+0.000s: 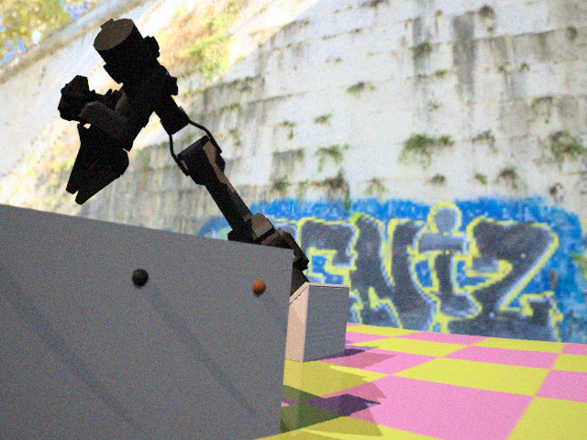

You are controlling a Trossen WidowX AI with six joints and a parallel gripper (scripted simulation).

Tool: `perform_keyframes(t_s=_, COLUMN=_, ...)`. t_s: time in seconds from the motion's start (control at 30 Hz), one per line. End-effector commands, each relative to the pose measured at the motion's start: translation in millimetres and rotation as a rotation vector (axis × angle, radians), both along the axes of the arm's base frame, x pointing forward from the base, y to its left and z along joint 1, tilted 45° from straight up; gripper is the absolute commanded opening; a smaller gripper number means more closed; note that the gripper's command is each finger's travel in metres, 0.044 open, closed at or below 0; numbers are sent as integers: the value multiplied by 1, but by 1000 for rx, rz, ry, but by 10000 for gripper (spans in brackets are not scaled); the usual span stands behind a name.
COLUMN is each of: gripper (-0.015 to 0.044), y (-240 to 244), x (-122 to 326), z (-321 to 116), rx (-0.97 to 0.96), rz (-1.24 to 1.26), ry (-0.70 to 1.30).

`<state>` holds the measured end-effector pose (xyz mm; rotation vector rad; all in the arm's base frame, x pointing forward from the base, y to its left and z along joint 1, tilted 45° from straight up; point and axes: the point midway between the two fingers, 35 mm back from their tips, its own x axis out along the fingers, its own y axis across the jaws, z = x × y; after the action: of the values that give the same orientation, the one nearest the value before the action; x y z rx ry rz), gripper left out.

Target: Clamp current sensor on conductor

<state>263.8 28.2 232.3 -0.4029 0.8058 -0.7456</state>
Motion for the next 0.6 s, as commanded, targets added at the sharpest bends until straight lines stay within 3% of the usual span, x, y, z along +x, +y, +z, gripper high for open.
perform_keyframes(t_s=0.0, gripper=440, y=0, x=1, z=2, rx=2, rz=-2, ry=-10)
perform_keyframes(t_s=0.17, gripper=440, y=0, x=1, z=2, rx=2, rz=-2, ry=-10)
perform_keyframes(t_s=0.23, gripper=387, y=7, x=1, z=-8, rx=7, rz=9, ry=8)
perform_keyframes(t_s=0.33, gripper=324, y=34, x=-6, z=-54, rx=24, rz=50, ry=87)
perform_keyframes(t_s=0.57, gripper=324, y=71, x=-52, z=-155, rx=18, rz=112, ry=271)
